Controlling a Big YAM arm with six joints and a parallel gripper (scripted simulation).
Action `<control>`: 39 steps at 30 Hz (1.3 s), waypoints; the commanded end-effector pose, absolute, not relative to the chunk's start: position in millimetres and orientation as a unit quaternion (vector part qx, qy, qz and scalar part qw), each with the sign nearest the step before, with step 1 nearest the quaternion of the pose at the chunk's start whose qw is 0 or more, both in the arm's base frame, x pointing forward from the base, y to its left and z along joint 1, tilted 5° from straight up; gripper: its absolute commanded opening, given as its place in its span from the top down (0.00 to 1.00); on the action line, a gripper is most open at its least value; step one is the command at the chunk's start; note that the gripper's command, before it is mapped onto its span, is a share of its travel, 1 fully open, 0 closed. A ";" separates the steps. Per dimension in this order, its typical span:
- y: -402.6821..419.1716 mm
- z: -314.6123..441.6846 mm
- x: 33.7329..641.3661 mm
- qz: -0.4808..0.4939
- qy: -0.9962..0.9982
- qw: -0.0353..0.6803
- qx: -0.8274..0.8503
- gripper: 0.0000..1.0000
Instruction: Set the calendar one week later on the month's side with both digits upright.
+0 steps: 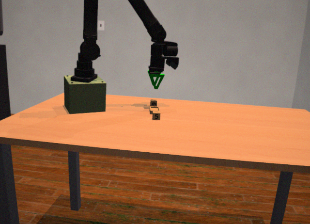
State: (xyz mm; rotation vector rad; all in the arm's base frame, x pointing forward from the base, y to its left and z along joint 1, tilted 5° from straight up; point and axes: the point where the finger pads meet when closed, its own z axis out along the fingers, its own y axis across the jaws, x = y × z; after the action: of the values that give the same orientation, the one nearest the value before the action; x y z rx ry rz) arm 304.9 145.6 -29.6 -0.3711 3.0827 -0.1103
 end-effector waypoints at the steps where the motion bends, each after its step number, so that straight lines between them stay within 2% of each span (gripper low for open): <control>1: 143.0 -6.4 335.3 -0.027 0.985 0.045 -0.167 0.00; 39: 3.0 -2.6 373.3 -0.058 0.800 0.031 -0.597 0.00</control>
State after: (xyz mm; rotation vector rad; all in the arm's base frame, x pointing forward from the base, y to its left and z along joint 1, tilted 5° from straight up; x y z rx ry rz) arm 342.4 9.8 -23.7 -1.6912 2.6649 -0.1388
